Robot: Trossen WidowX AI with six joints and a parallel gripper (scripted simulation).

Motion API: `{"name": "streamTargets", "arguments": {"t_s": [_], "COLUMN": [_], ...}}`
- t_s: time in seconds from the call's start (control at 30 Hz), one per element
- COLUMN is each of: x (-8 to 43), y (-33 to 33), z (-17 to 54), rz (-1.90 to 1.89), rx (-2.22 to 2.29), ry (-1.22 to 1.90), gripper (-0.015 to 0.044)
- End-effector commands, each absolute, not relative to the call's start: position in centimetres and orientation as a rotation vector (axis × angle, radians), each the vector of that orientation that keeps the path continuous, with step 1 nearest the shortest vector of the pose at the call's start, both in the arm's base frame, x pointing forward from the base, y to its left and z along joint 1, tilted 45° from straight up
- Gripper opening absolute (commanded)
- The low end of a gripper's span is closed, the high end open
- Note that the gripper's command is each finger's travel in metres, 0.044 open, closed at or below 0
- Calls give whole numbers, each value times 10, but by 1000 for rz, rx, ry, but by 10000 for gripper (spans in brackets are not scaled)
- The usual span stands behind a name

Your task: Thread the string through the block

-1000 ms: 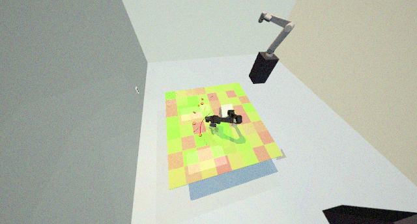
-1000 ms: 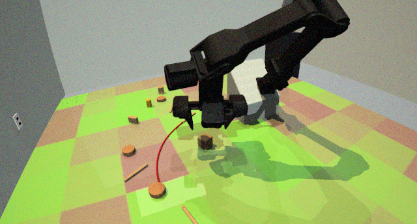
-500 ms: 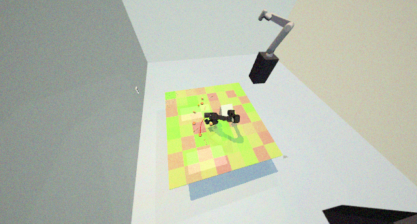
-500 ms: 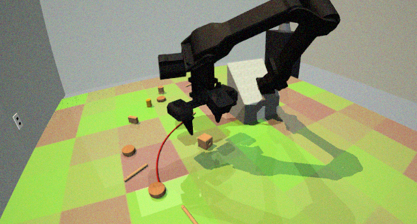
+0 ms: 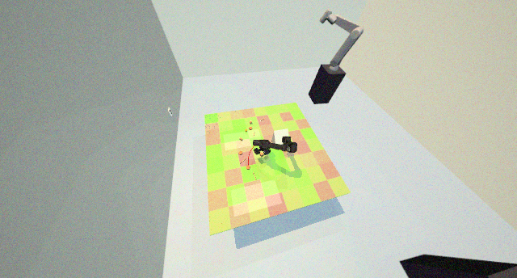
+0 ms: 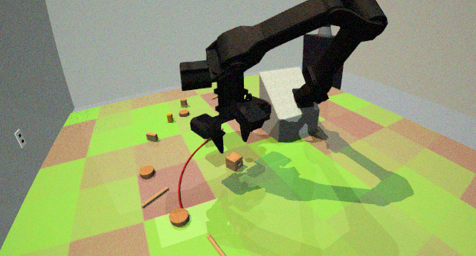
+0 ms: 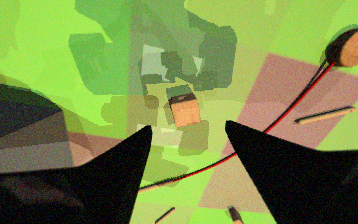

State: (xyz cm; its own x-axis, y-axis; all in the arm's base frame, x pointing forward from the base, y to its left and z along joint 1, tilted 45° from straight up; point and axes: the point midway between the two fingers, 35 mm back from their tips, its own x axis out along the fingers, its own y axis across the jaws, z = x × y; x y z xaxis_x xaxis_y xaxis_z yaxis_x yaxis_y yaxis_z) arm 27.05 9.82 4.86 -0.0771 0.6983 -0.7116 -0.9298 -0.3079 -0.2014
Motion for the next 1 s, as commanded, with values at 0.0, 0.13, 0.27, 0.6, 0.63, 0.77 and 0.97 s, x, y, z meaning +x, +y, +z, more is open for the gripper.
{"name": "streamTargets", "arguments": {"t_s": [0.0, 0.13, 0.27, 0.6, 0.63, 0.77, 0.97], "x": [270, 271, 271, 271, 271, 271, 271], "y": [98, 98, 98, 98, 98, 98, 98], "z": [49, 49, 49, 49, 49, 49, 49], "rz": [1686, 1685, 1685, 1685, 1685, 1685, 1685], "rx": [-877, -877, -877, -877, -877, -877, -877], "ry": [365, 364, 364, 364, 364, 364, 364], "gripper": [256, 243, 243, 7, 0, 0, 0]}}
